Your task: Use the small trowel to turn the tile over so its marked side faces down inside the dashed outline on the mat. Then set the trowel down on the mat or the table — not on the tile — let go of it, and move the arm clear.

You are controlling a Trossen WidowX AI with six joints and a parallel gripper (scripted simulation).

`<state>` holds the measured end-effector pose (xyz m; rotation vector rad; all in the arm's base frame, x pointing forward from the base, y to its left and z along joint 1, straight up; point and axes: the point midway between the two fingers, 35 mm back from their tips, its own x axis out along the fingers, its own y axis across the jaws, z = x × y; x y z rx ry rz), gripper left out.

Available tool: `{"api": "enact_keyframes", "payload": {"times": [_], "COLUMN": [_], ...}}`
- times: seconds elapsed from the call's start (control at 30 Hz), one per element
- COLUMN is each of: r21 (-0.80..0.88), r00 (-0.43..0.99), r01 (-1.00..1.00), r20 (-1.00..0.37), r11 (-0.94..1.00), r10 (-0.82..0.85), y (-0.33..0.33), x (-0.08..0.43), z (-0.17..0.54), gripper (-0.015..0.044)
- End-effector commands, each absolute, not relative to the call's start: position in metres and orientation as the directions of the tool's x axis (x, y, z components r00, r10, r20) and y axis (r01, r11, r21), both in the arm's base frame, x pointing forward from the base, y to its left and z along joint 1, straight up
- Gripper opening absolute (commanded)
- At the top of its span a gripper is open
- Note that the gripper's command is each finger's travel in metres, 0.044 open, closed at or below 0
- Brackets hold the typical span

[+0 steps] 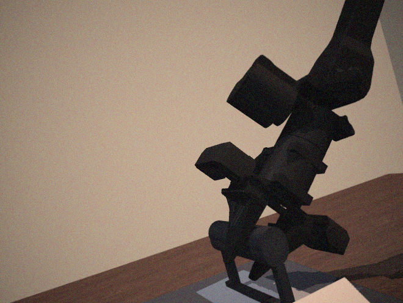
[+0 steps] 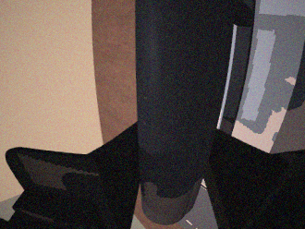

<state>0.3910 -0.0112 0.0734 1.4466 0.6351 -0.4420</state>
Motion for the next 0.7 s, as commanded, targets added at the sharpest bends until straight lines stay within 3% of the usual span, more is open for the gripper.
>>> {"api": "enact_keyframes", "payload": {"times": [0.0, 0.67], "r21": [0.787, 0.787], "r00": [0.78, 0.78], "r01": [0.611, 0.612], "r20": [-0.617, -0.617], "r11": [0.088, 0.084], "r10": [0.1, 0.103], "y": [0.0, 0.048], "x": [0.394, 0.387], "z": [0.09, 0.096], "gripper": [0.0, 0.0]}}
